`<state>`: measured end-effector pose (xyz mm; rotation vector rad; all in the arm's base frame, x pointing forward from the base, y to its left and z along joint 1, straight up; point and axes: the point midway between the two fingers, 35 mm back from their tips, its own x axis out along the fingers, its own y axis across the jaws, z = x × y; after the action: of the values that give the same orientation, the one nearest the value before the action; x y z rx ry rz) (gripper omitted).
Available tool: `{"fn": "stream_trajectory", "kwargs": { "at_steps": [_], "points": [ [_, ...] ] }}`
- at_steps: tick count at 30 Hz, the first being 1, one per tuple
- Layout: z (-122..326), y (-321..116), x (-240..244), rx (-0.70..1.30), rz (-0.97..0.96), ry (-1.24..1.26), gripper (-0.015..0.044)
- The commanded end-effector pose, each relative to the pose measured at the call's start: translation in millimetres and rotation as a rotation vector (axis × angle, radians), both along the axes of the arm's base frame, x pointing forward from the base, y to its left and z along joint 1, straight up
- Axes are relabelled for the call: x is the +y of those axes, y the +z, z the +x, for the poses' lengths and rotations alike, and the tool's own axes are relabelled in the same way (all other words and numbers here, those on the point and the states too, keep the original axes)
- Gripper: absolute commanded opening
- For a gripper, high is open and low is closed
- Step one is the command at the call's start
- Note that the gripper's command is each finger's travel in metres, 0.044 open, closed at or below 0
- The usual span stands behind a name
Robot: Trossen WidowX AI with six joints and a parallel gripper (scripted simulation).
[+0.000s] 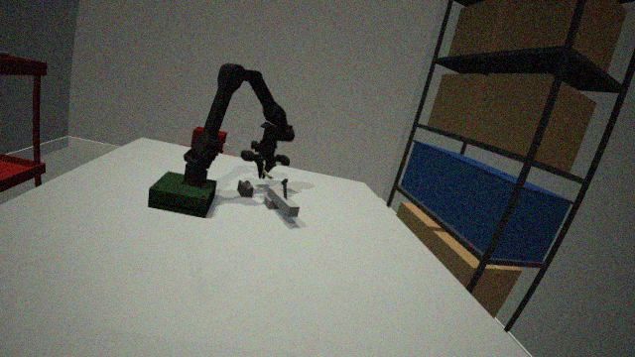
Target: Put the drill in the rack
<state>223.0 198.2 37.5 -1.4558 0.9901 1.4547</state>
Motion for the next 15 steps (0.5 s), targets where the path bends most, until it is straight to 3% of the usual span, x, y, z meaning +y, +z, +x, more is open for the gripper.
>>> {"fn": "stream_trajectory", "kwargs": {
  "at_steps": [1, 15],
  "points": [
    [-2.2, 1.2, 0.1, -0.002, 0.002, 0.002, 0.0000],
    [-28.4, 1.7, -4.7, 0.000, 0.002, 0.002, 0.0000]
  ]
}}
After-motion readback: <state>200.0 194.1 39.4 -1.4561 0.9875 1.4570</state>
